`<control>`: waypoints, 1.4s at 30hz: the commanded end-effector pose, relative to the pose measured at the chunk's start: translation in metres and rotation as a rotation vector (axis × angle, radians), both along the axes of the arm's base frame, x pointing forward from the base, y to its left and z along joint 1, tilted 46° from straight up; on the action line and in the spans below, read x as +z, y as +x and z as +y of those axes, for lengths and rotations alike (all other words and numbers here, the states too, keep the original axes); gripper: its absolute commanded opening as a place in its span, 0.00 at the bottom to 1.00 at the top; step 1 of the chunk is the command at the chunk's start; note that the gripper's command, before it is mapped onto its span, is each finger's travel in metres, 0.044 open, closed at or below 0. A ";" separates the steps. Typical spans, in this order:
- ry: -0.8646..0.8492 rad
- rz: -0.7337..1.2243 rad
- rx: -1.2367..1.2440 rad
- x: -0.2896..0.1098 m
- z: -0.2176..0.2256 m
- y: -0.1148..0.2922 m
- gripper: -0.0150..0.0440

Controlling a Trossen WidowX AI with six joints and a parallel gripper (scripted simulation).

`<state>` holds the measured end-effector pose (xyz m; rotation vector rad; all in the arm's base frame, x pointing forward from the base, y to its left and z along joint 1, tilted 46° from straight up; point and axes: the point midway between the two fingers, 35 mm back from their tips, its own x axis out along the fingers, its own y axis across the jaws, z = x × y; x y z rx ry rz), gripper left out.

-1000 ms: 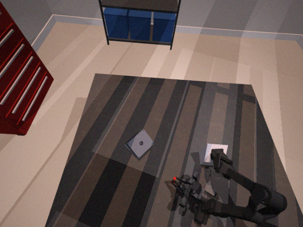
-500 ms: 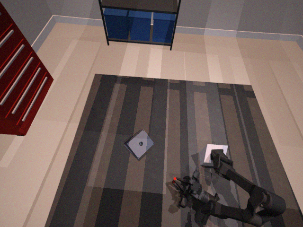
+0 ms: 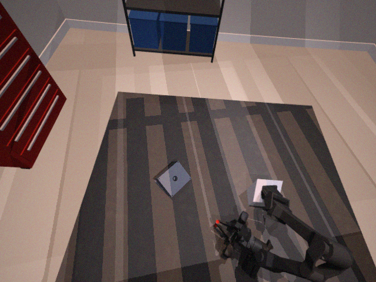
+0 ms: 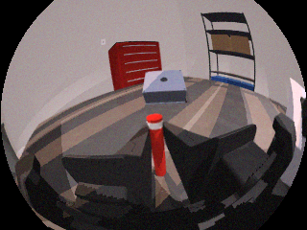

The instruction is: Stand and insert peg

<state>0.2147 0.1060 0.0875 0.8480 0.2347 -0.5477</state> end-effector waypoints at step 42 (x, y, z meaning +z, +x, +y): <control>-0.003 -0.005 -0.006 -0.001 0.000 -0.001 0.61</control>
